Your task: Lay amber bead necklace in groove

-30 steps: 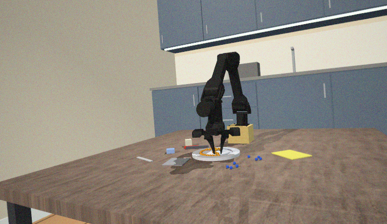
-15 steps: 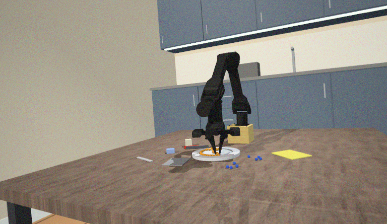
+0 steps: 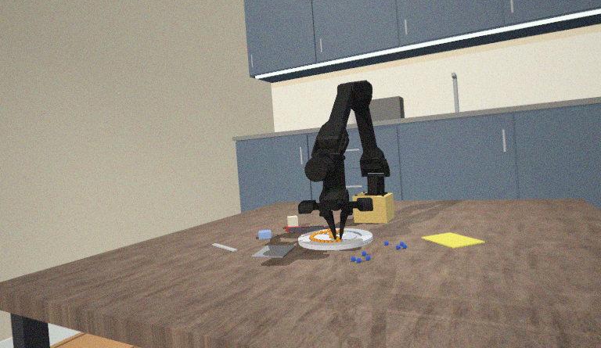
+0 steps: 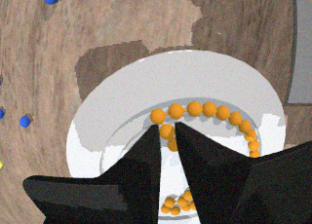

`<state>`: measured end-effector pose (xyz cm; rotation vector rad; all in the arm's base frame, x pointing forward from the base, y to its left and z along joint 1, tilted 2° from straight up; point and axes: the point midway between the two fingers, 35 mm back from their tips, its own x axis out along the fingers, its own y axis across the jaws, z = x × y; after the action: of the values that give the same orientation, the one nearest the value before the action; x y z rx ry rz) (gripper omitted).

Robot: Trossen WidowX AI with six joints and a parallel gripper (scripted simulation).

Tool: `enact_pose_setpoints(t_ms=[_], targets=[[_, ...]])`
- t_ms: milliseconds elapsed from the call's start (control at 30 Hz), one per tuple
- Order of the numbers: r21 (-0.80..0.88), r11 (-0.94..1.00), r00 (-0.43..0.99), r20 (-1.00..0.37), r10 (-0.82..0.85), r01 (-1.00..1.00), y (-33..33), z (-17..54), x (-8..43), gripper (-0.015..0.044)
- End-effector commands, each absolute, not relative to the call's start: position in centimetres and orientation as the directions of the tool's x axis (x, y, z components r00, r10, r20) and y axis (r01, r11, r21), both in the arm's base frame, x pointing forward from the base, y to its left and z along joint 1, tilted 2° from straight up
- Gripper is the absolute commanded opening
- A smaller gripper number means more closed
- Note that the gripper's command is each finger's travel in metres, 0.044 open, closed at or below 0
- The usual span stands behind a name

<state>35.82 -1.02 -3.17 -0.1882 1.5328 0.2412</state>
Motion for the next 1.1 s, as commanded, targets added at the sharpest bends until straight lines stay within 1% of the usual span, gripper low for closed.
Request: enact_pose_setpoints(t_ms=[0, 433, 700, 1033, 1067], targets=[[0.030, 0.962, 0.023, -0.999, 0.037, -0.271, -1.0, -3.1, 35.8, 0.0000], [0.033, 0.961, 0.018, -0.999, 0.040, -0.274, -0.9, -2.6, 35.7, 0.0000], [0.034, 0.961, 0.018, -0.999, 0.041, -0.274, 0.7, -2.5, 35.8, 0.0000], [0.034, 0.961, 0.018, -0.999, 0.041, -0.274, 0.7, -3.3, 35.9, 0.0000], [0.030, 0.960, 0.025, -0.999, 0.038, -0.277, 0.6, -3.0, 36.0, 0.0026]])
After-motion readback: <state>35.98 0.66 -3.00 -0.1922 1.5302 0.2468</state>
